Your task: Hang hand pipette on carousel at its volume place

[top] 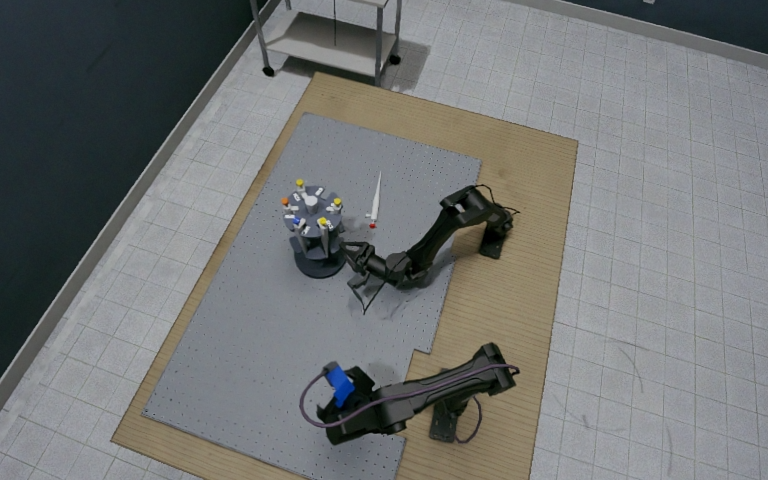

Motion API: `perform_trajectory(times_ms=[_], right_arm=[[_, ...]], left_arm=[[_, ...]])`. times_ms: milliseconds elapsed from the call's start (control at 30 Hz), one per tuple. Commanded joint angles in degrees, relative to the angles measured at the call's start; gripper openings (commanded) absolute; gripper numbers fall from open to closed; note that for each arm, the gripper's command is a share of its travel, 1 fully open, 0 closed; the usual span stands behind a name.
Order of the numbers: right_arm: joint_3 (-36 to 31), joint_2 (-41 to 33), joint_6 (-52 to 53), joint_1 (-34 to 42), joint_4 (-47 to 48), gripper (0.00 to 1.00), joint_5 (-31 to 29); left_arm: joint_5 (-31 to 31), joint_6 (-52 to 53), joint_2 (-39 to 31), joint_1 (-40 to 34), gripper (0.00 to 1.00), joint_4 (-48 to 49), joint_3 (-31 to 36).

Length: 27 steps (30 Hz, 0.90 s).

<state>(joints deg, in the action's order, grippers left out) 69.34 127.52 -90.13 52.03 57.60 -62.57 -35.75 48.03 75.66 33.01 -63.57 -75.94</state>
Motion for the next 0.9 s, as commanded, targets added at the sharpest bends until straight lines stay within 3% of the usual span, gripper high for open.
perform_trajectory(times_ms=[0,833,867], right_arm=[[-0.9,-1.8,0.6,0.8,1.1,0.49,-1.3],[-6.4,-4.3,0.2,7.7,3.5,0.49,-8.2],[-8.9,-7.2,4.2,7.8,0.1,1.00,-8.6]], left_arm=[[-1.1,0.5,-0.3,0.3,1.00,0.7,-0.8],[-1.1,0.5,-0.3,0.3,1.00,0.7,-0.8],[-1.1,0.5,-0.3,0.3,1.00,0.7,-0.8]])
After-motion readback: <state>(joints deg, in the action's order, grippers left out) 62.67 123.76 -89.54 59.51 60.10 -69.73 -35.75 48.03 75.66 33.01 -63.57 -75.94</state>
